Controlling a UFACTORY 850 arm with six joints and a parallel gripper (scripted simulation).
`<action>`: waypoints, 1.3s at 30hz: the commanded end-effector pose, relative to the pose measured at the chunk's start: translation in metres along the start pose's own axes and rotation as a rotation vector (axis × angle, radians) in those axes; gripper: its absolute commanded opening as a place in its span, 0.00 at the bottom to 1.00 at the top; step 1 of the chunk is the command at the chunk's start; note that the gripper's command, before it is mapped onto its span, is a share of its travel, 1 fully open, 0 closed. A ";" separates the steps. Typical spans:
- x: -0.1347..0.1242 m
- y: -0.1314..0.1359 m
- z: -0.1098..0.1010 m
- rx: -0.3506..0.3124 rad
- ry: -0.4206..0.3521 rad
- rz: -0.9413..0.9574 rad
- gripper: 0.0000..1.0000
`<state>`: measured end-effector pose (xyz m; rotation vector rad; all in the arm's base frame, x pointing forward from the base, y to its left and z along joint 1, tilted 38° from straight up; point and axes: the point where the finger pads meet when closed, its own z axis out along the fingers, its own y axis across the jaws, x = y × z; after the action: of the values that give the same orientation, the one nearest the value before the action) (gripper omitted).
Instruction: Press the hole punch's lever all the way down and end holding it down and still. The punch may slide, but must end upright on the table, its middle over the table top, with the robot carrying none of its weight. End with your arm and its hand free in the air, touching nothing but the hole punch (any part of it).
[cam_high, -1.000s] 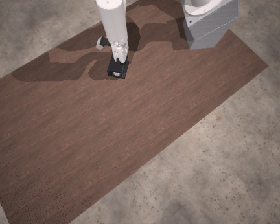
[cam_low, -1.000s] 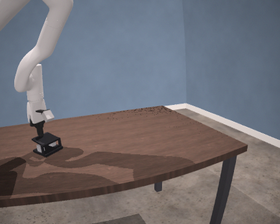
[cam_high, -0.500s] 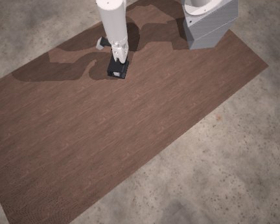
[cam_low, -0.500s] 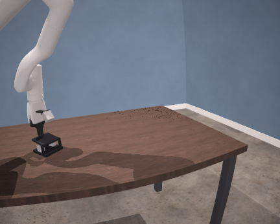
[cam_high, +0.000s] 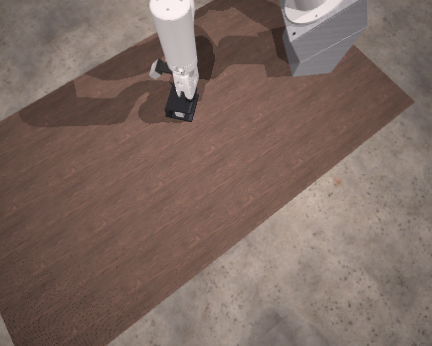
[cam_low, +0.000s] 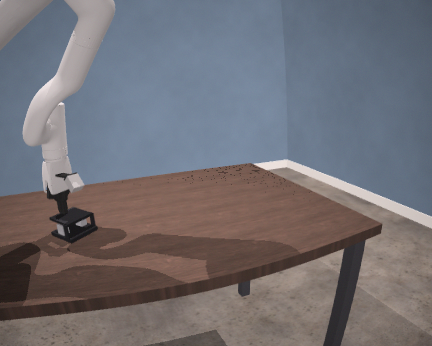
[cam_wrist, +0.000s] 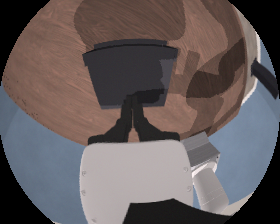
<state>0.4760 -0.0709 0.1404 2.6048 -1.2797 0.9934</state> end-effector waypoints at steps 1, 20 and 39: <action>0.000 0.000 0.000 0.001 0.001 0.000 0.00; 0.000 0.000 0.004 0.001 0.001 0.000 0.00; 0.000 0.000 0.004 0.001 0.001 0.000 0.00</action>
<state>0.4778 -0.0719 0.1378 2.6055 -1.2798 0.9944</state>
